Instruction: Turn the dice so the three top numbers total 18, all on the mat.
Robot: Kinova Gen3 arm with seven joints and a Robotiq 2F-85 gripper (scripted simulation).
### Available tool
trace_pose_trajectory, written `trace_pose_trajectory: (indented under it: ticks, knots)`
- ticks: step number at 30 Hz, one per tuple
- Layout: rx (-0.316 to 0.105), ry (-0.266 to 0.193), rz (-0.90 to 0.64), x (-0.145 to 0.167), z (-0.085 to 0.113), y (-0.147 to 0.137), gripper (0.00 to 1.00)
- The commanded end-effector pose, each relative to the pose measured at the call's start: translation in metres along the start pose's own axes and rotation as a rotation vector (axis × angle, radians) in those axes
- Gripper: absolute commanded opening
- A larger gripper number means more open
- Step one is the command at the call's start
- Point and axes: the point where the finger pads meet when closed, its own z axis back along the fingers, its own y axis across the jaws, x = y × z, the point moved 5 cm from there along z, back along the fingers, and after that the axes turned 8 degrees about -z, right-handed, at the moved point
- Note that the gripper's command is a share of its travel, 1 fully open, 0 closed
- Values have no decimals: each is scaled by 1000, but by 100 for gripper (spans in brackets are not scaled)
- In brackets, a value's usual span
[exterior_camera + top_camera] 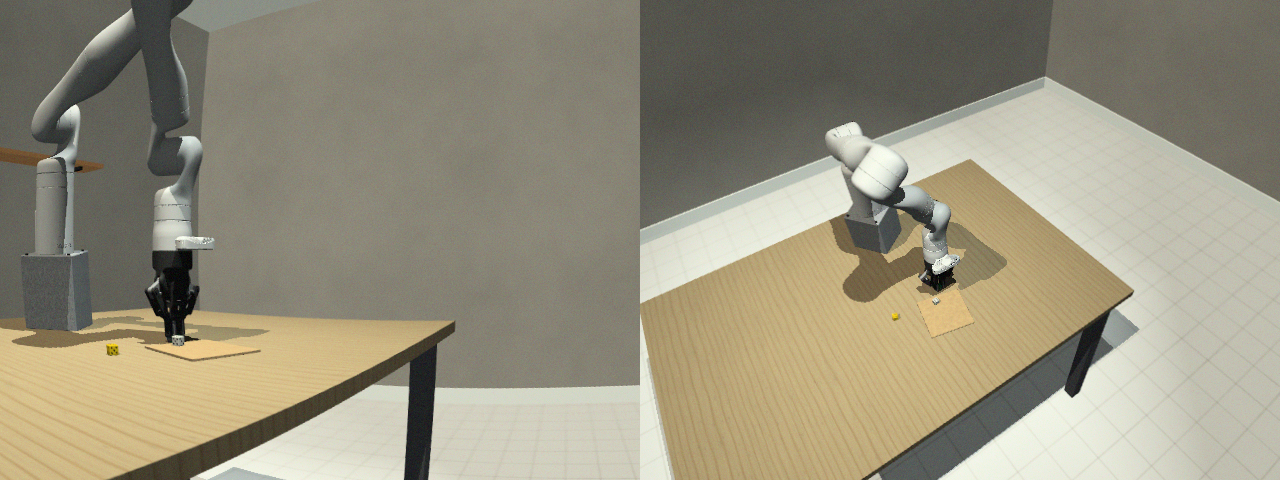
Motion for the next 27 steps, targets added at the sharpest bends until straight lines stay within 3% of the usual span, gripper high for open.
trace_pose_trajectory:
  ticks: [1,11,27]
  knots:
    - [0,1,0,0,0,0,11]
    - [0,1,0,0,6,0,11]
    - [0,1,0,0,51,0,11]
